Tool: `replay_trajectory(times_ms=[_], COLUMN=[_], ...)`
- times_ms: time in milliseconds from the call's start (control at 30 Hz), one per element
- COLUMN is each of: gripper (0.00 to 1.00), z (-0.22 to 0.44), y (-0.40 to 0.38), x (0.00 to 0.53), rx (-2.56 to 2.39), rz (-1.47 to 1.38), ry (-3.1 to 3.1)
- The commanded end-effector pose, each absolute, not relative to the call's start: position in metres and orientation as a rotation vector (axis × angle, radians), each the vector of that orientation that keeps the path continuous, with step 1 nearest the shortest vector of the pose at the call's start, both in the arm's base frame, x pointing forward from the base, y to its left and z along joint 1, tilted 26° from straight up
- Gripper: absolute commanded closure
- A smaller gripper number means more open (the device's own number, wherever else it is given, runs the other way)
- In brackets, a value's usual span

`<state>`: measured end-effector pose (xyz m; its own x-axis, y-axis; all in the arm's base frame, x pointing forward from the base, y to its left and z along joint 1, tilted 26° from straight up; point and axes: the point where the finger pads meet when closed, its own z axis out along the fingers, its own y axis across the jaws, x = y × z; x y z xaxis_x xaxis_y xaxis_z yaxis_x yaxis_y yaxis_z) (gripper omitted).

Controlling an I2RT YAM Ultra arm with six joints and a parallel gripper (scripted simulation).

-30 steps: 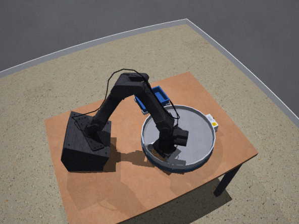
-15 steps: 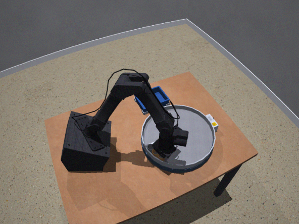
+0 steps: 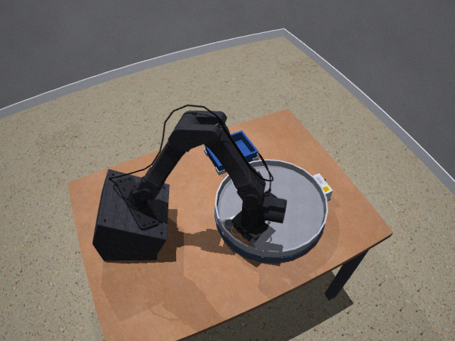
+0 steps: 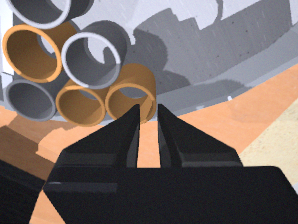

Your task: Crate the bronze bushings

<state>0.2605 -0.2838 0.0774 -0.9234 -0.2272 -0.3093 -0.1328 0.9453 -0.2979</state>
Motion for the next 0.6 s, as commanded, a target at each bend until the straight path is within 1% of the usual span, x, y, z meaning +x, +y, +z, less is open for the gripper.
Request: replay_trajectory(times_ms=[0, 567], gripper=[0.85, 0.85], z=[0.0997, 0.1012], y=[-0.2908, -0.2893], x=[0.265, 0.2671], rx=[-0.263, -0.265], rz=[-0.439, -0.434], ry=[2.71, 2.712])
